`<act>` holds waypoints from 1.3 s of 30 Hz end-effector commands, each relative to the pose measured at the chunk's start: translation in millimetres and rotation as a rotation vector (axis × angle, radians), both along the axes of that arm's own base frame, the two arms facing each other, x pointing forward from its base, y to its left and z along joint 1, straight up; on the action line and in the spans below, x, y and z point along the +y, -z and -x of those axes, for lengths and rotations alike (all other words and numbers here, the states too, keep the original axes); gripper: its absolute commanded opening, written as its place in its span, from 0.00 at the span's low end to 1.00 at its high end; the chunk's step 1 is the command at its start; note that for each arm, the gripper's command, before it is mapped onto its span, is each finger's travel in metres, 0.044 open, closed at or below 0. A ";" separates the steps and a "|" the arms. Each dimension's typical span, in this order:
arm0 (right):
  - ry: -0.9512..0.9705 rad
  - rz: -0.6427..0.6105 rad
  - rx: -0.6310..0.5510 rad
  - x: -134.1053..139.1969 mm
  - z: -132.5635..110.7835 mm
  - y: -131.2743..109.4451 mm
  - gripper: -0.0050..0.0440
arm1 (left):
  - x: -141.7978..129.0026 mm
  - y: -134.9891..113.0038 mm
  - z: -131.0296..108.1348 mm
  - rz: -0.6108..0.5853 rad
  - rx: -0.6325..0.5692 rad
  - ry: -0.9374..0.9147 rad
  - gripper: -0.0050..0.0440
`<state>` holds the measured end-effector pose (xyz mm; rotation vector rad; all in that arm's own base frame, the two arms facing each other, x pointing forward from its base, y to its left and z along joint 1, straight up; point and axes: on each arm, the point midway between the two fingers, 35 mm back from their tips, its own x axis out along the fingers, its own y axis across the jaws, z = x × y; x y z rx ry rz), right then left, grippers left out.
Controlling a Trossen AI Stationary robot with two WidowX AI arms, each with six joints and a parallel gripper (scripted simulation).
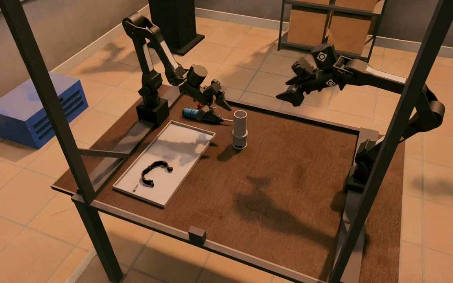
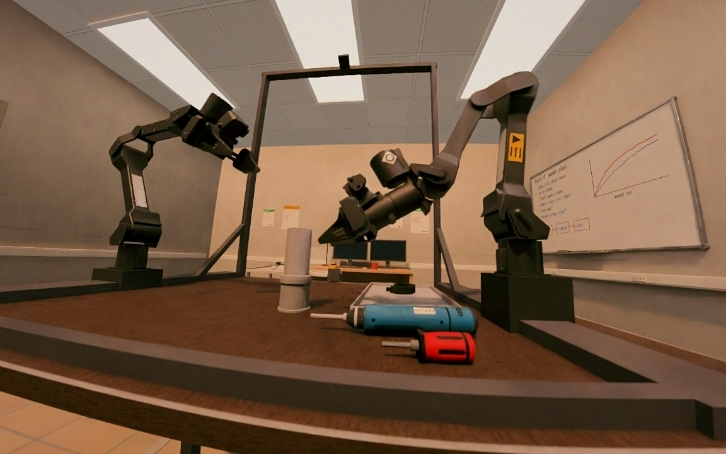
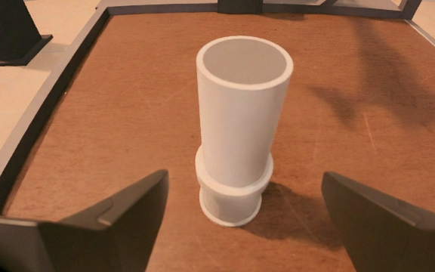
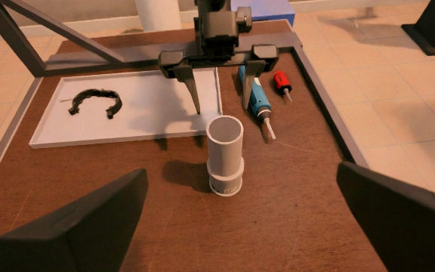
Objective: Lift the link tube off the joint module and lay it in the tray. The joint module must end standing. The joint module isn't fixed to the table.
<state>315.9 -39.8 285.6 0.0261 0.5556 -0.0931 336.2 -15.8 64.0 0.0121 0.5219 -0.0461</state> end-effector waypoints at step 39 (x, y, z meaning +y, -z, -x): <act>0.001 0.002 -0.019 0.3 0.5 -7.3 1.00 | -2.5 32.7 -67.4 0.000 -0.014 0.000 0.79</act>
